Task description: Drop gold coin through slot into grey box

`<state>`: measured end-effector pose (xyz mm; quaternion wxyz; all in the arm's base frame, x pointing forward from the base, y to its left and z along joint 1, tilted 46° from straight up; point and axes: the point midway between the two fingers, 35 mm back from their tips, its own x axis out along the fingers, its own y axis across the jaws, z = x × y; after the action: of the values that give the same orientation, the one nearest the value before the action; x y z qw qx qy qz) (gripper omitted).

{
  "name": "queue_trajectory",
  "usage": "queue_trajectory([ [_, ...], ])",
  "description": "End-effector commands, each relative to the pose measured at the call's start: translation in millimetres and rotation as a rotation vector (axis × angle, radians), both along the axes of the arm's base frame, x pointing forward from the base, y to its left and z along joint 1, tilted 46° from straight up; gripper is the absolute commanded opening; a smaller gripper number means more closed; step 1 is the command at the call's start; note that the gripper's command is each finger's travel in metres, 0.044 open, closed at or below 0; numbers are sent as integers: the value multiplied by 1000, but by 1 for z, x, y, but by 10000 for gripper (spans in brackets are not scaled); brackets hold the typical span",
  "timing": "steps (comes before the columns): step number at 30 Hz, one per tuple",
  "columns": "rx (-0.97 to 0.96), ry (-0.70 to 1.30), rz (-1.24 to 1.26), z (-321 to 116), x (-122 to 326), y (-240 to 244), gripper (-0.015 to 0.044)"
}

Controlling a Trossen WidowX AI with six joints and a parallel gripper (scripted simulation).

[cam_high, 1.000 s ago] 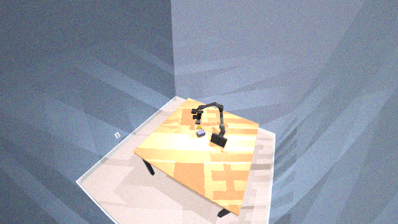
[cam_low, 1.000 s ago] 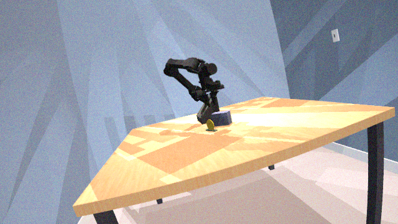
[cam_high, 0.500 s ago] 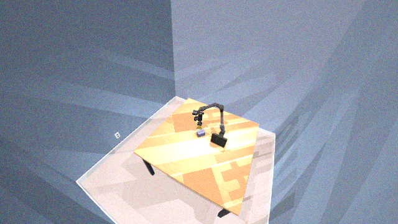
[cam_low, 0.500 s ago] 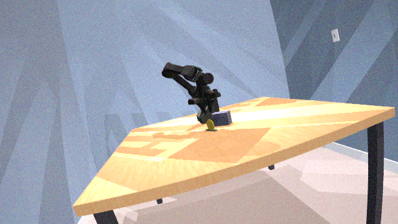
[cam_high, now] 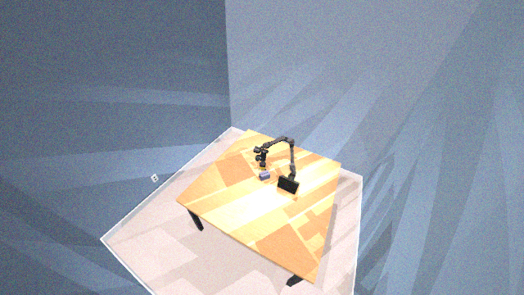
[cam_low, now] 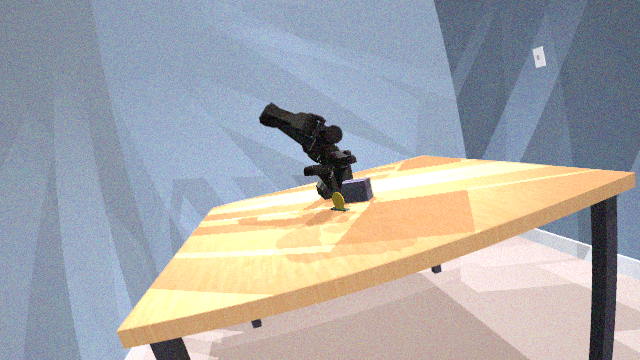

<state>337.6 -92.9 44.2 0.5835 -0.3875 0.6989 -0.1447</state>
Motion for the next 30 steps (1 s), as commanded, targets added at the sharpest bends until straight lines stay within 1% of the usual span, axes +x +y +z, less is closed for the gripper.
queue_trajectory([
  [1,-3,6,3,-5,-1,-6,161],
  [30,-6,7,3,-38,-3,-40,161],
])
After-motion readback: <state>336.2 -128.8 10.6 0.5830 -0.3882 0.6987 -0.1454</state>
